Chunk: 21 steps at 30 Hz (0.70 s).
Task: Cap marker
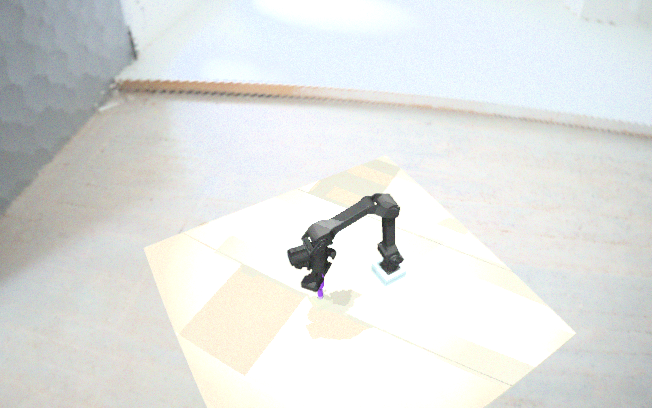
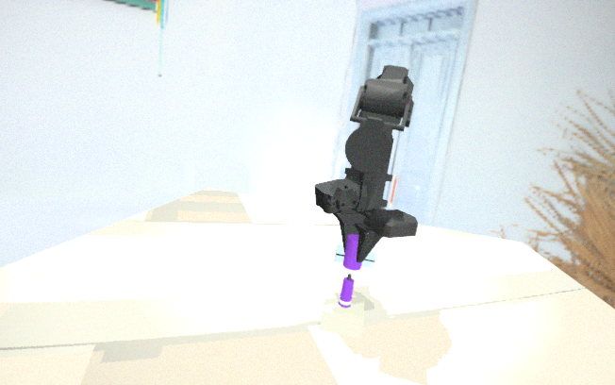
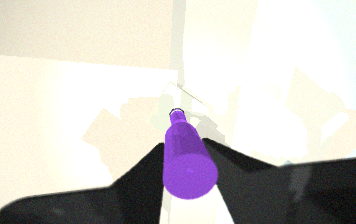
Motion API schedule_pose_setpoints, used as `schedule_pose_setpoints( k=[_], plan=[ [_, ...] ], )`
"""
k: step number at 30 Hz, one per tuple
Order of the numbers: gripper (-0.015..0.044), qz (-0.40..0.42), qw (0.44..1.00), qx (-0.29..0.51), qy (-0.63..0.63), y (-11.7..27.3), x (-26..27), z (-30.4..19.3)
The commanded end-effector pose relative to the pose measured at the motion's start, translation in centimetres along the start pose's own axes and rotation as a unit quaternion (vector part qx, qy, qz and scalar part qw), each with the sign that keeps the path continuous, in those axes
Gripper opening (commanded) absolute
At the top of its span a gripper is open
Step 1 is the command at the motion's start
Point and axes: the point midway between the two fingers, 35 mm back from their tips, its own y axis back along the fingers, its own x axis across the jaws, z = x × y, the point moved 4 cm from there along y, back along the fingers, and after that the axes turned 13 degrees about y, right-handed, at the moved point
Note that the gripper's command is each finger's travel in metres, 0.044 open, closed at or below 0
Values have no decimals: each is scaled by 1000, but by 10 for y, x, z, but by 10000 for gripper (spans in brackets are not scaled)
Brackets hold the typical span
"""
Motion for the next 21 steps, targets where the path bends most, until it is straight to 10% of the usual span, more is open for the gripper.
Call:
schedule_pose_setpoints(
  k=[1,21],
  plan=[
    [0,0,1000,1,2,-3,-1,0],
    [0,1,1000,1,2,-34,0,1]
  ],
)
